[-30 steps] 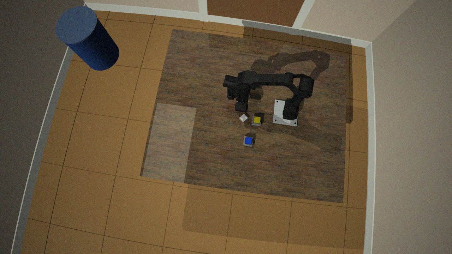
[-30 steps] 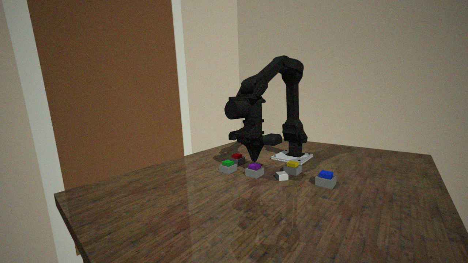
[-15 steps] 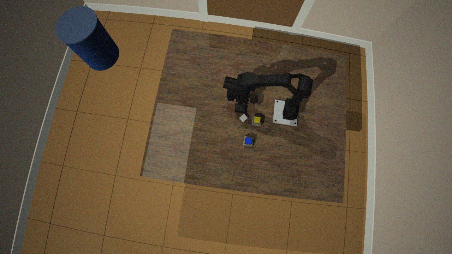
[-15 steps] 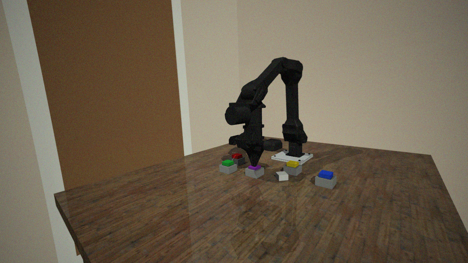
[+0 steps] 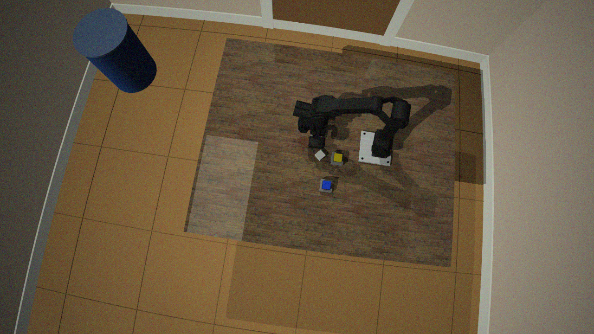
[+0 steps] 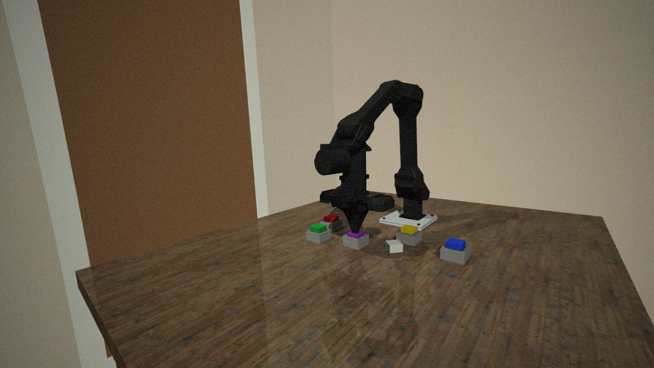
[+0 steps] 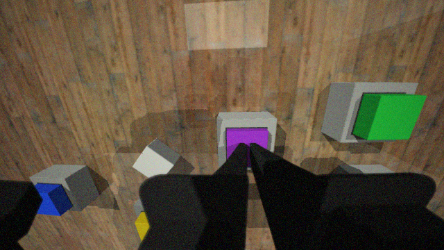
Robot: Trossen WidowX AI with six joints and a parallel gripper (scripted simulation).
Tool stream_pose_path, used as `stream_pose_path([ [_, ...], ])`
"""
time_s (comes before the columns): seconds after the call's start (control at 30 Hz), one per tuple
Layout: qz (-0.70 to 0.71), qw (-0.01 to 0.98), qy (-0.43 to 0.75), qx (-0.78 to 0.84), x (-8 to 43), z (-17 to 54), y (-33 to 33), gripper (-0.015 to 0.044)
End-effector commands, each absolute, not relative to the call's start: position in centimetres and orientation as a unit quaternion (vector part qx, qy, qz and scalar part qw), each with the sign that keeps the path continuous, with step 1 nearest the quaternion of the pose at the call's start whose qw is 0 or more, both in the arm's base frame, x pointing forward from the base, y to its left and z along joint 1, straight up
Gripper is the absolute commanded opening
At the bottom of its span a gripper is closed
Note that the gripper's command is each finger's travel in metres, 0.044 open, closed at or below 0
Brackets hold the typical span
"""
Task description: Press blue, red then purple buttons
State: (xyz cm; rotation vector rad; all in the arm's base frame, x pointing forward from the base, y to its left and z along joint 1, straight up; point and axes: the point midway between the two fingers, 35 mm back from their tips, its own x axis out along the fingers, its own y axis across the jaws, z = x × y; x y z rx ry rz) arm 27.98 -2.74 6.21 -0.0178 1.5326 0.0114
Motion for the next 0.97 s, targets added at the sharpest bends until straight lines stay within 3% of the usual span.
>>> stream_pose_path([
  [0.0, 0.005, 0.720, 0.694, -0.008, 28.0, 7.2, -2.7, 0.0020],
  [0.17, 0.004, 0.719, 0.695, -0.007, 27.8, 9.4, -2.7, 0.0020],
  [0.63, 0.011, 0.719, 0.695, 0.000, 26.9, 14.1, 14.7, 0.0388],
  [0.77, 0.013, 0.718, 0.696, 0.001, 24.3, 15.5, 19.7, 0.0400],
  [0.93, 0.013, 0.717, 0.697, 0.002, 23.7, 15.7, 20.5, 0.0400],
])
